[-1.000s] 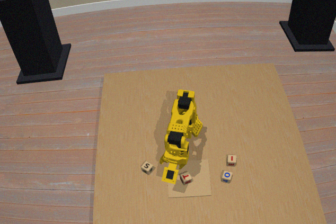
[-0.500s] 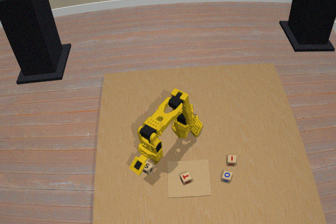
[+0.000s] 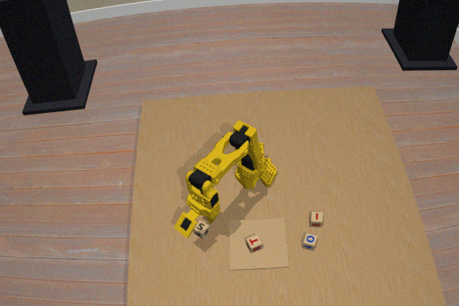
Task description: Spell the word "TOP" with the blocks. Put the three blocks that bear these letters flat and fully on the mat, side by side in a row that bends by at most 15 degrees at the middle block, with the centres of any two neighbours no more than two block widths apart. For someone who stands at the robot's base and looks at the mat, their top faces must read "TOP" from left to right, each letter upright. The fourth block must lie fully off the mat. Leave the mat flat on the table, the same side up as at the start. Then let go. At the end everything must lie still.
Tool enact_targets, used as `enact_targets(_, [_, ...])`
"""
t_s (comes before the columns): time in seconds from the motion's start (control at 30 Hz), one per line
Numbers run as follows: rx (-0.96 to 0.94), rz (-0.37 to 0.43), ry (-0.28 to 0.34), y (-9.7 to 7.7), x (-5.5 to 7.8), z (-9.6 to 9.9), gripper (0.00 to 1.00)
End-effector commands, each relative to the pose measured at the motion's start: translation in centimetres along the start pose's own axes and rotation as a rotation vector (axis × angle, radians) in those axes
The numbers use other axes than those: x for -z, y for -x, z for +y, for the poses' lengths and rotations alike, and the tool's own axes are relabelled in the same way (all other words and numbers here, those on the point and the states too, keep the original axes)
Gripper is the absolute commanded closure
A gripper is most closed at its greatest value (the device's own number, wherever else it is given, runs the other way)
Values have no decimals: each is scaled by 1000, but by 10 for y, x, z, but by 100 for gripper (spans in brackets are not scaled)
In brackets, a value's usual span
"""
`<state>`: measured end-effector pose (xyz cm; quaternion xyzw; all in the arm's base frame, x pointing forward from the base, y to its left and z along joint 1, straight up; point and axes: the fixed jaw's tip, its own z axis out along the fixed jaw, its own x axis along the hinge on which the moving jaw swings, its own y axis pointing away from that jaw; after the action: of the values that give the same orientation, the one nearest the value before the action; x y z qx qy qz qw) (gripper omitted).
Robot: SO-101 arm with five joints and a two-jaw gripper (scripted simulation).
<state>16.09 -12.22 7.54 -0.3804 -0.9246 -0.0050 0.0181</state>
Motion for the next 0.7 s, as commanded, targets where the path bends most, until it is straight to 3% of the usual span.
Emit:
enact_targets(0.0, [-5, -98, 10, 8, 16, 0, 65])
enact_targets(0.33, [-5, -127, 13, 9, 21, 0, 65])
enact_targets(0.47, [-5, -202, 20, 9, 35, 0, 65])
enact_targets(0.63, [-5, -347, 33, 8, 62, -1, 65])
enact_targets(0.67, [-5, -347, 33, 8, 62, -1, 65])
